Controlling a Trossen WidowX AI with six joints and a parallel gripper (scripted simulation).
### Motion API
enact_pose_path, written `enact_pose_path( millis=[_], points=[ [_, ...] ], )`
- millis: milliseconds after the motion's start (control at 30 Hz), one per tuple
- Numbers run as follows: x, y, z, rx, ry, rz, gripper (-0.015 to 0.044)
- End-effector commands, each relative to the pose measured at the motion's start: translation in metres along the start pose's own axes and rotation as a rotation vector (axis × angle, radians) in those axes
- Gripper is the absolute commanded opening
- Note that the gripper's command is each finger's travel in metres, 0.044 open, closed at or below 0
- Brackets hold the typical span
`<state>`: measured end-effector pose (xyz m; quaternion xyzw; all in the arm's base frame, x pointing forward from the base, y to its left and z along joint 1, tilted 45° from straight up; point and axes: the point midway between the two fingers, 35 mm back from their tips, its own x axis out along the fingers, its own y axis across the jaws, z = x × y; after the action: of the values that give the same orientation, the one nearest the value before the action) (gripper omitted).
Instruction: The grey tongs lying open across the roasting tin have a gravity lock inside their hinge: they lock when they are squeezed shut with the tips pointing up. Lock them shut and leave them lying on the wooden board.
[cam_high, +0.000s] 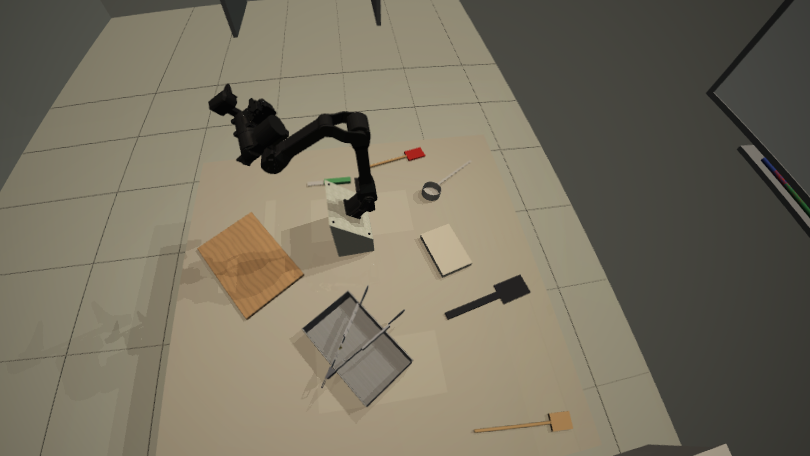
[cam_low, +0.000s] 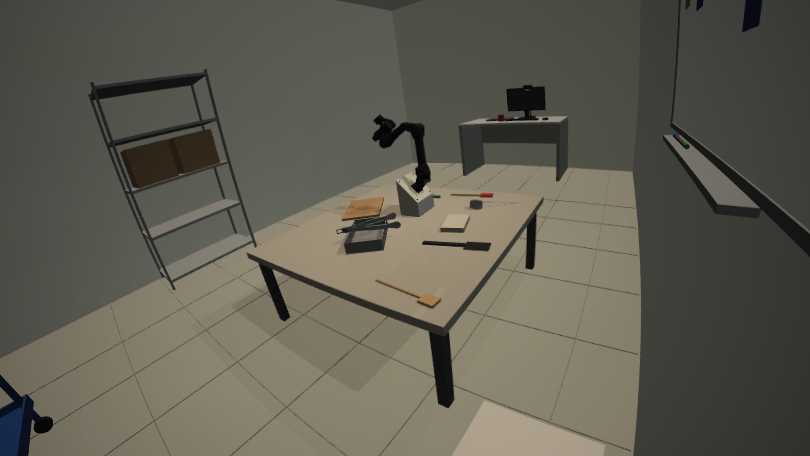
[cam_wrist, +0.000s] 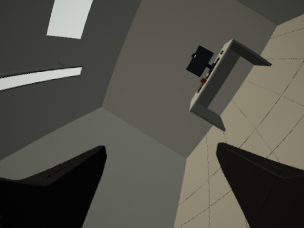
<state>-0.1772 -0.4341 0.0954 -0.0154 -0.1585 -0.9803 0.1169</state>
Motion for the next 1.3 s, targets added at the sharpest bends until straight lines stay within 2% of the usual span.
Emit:
enact_pose_path(
  millis=[0, 200, 400, 733, 967, 1267],
  points=[
    [0.0, 0.0, 0.0, 0.0, 0.0, 0.0, 0.0426],
    [-0.017, 0.019, -0.014, -0.129, 0.037, 0.097, 0.044],
    [-0.056, 0.057, -0.035, -0.348, 0.083, 0.28, 0.044],
    [-0.09, 0.08, -0.048, -0.481, 0.114, 0.42, 0.044],
    [-0.154, 0.11, -0.075, -0.704, 0.135, 0.664, 0.044],
    [-0.279, 0.139, -0.127, -1.274, 0.041, 1.173, 0.044]
  ],
)
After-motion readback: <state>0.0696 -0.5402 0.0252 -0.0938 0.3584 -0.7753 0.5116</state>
